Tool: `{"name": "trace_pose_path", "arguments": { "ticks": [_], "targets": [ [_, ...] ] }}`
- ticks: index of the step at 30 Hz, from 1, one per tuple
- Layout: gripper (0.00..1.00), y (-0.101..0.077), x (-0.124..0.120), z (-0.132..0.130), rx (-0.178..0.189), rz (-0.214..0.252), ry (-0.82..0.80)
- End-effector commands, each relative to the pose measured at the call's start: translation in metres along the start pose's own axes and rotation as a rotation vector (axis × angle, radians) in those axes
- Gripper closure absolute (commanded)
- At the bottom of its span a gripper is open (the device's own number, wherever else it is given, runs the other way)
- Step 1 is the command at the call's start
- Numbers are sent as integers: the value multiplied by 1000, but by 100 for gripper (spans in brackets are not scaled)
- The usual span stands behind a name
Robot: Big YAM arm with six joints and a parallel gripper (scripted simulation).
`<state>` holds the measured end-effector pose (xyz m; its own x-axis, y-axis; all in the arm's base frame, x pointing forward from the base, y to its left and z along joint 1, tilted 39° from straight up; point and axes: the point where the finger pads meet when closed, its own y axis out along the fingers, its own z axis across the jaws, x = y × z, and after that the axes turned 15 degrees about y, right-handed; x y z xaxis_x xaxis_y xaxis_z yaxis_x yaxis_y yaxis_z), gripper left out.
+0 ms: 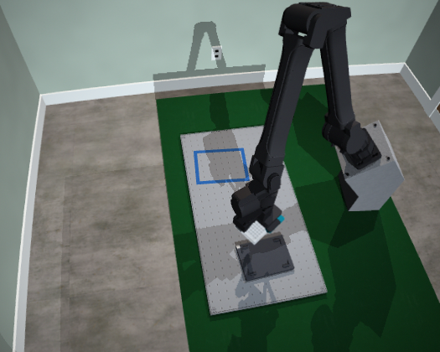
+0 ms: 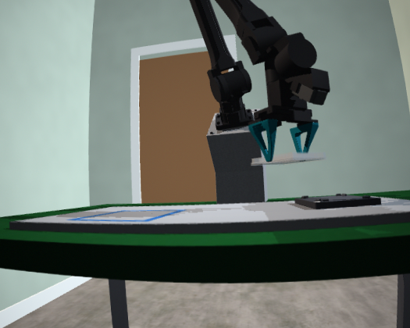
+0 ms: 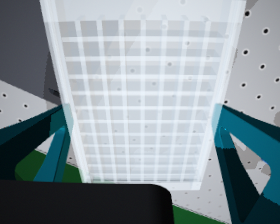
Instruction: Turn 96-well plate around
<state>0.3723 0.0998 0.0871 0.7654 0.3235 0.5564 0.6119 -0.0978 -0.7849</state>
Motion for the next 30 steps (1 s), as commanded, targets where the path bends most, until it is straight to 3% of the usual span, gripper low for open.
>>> {"name": "trace_pose_path", "arguments": {
  "ticks": [1, 30],
  "targets": [
    [100, -8, 11, -16, -8, -49, -14],
    [100, -10, 12, -103, -23, -72, -16]
  ]
}}
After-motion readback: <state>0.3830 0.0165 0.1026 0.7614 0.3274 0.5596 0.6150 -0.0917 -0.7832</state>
